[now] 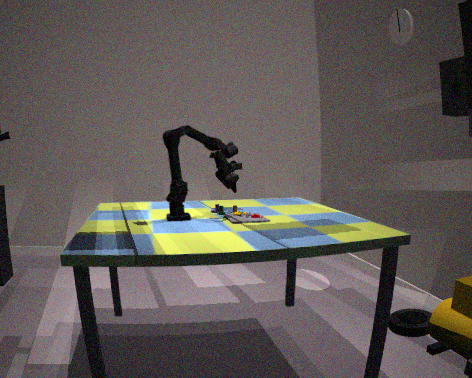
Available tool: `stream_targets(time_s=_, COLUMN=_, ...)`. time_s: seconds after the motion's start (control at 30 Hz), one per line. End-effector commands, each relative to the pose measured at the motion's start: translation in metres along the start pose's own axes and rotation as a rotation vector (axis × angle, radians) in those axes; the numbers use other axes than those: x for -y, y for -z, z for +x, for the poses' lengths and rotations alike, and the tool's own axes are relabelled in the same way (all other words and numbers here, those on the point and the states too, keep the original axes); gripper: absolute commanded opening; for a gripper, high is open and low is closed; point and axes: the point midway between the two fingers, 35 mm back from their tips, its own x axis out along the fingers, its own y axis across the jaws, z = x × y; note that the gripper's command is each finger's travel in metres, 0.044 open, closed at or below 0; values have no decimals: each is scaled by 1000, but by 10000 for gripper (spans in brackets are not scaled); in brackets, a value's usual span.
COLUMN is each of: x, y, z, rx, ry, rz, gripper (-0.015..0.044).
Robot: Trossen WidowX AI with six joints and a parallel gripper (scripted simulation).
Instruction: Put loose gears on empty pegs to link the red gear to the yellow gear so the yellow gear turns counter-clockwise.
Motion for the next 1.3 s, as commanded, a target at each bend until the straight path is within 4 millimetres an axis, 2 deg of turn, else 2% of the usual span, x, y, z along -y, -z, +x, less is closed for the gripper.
stream_targets(time_s=0.0, x=-27, y=55, z=17, rx=-357, ry=94, rz=-14, gripper=440)
stream_targets(time_s=0.13, x=-28, y=66, z=16, rx=-403, ry=114, rz=-17, gripper=440)
stream_targets(time_s=0.3, x=-28, y=68, z=15, rx=-403, ry=114, rz=-17, gripper=440)
stream_targets(time_s=0.43, x=-27, y=74, z=28, rx=-403, ry=114, rz=-17, gripper=440)
stream_targets(time_s=1.27, x=-23, y=85, z=53, rx=-403, ry=114, rz=-17, gripper=440)
